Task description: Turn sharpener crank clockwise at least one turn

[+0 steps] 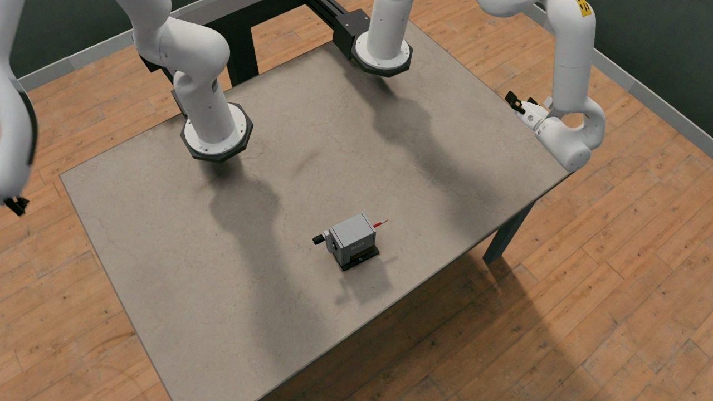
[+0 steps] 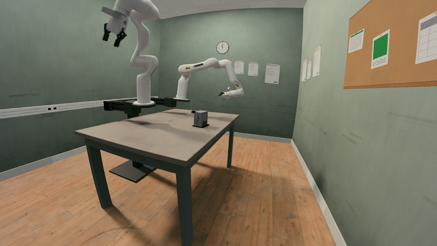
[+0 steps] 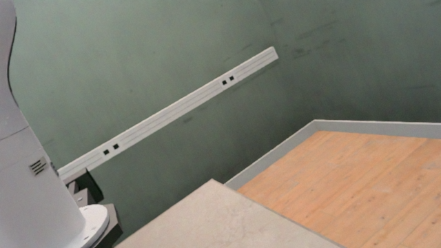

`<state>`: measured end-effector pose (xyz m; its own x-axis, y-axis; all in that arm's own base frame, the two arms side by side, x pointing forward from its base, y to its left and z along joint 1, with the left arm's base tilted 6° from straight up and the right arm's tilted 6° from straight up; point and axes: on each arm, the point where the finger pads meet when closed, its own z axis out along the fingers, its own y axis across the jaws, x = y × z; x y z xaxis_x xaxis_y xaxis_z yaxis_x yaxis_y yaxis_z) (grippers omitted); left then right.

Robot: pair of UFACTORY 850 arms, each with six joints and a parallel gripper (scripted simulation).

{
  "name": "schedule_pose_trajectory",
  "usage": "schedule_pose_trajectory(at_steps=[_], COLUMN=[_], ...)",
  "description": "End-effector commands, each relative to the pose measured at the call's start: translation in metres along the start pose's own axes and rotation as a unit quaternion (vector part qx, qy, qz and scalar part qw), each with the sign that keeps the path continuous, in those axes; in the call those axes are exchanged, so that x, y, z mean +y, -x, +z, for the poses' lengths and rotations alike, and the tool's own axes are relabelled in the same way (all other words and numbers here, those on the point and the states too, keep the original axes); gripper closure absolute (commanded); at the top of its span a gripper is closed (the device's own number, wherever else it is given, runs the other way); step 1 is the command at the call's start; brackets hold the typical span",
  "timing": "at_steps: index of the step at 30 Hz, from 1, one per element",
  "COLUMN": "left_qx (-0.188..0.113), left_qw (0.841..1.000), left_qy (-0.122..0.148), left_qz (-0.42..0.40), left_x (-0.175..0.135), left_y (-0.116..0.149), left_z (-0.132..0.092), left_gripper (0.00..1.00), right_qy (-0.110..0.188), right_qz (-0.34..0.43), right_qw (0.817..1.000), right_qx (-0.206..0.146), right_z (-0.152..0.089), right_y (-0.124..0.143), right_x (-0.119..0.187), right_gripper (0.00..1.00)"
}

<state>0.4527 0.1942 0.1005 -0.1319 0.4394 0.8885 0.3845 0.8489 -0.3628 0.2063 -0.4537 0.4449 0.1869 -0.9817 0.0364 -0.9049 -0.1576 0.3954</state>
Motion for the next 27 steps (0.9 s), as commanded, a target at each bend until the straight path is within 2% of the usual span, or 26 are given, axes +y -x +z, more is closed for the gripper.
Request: schedule_pose_trajectory(at_steps=[1, 3, 5, 16, 27], left_qx=[-0.001, -0.001, -0.001, -0.001, -0.001], left_qw=[1.000, 1.000, 1.000, 1.000, 1.000], left_qy=[0.000, 0.000, 0.000, 0.000, 0.000], left_qz=[0.000, 0.000, 0.000, 0.000, 0.000], left_x=[0.000, 0.000, 0.000, 0.000, 0.000], left_y=[-0.001, -0.001, -0.001, -0.001, -0.001], left_z=[-0.001, -0.001, -0.001, -0.001, -0.001], left_gripper=[0.00, 0.00, 0.00, 0.00, 0.00], right_qy=[-0.047, -0.063, -0.063, -0.133, -0.169], right_qz=[0.010, 0.016, 0.016, 0.045, 0.063], right_qw=[0.999, 0.998, 0.998, 0.990, 0.984], right_qx=[-0.021, -0.025, -0.025, -0.025, -0.013], right_z=[0.006, 0.008, 0.008, 0.015, 0.017], right_y=[0.015, 0.022, 0.022, 0.060, 0.083], right_x=[0.053, 0.069, 0.069, 0.133, 0.162], right_gripper=[0.00, 0.00, 0.00, 0.00, 0.00])
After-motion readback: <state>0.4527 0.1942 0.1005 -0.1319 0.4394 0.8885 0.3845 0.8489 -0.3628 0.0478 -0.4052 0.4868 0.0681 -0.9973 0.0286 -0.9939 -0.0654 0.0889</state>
